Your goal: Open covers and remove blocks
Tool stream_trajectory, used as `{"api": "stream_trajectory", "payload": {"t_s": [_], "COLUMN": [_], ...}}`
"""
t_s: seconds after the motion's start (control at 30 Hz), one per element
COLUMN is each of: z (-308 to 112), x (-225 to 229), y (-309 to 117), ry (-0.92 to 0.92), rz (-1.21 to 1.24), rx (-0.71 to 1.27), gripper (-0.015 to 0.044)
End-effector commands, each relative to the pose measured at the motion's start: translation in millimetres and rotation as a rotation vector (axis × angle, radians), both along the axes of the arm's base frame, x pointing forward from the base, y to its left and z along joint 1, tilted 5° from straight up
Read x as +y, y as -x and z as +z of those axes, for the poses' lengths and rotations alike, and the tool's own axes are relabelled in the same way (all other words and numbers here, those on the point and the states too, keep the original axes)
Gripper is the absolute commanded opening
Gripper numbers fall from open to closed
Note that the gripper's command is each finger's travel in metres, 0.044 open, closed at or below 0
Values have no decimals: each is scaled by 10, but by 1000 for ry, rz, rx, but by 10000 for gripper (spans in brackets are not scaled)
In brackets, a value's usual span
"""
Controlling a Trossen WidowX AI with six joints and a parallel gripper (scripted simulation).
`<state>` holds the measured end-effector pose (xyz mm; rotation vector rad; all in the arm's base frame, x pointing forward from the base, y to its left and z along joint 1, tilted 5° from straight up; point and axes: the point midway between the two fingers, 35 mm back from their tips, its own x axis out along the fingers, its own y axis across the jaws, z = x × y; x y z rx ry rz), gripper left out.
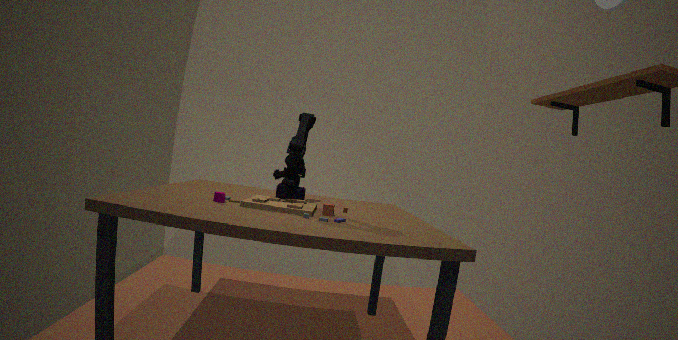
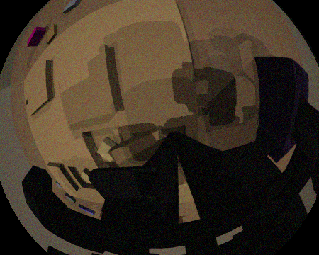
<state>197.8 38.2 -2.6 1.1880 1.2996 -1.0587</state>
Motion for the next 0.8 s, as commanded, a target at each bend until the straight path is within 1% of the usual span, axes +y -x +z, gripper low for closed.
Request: {"api": "stream_trajectory", "payload": {"t_s": [0.0, 0.77], "z": [6, 4], "x": [13, 64], "y": [-89, -338], "ry": [-7, -9], "rz": [4, 3], "rx": [-5, -2], "gripper": [0, 0]}}
